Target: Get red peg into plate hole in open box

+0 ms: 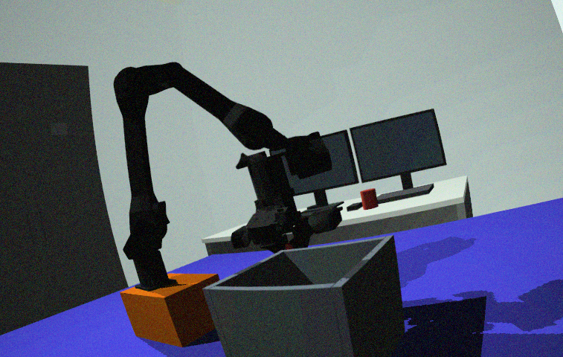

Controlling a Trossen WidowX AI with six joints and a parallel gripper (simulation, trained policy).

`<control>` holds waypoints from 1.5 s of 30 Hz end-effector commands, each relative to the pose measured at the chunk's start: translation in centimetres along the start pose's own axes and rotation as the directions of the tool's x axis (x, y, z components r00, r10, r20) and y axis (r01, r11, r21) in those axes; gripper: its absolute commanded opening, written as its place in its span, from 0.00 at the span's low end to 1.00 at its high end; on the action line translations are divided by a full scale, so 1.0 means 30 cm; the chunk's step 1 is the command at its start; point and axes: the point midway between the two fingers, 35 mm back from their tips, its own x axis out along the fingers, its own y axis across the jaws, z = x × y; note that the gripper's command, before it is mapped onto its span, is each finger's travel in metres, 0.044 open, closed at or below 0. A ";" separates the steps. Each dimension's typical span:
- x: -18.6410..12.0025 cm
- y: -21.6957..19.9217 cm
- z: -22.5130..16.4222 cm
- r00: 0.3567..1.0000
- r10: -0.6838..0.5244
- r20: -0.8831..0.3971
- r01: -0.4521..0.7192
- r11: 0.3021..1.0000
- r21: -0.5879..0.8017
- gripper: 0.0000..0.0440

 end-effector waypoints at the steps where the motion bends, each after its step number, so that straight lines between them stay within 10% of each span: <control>1: -0.031 0.024 -0.013 0.999 0.026 -0.018 -0.026 1.000 -0.002 0.00; 45: -0.451 0.319 0.324 0.954 0.268 0.134 -0.269 0.963 -0.014 0.00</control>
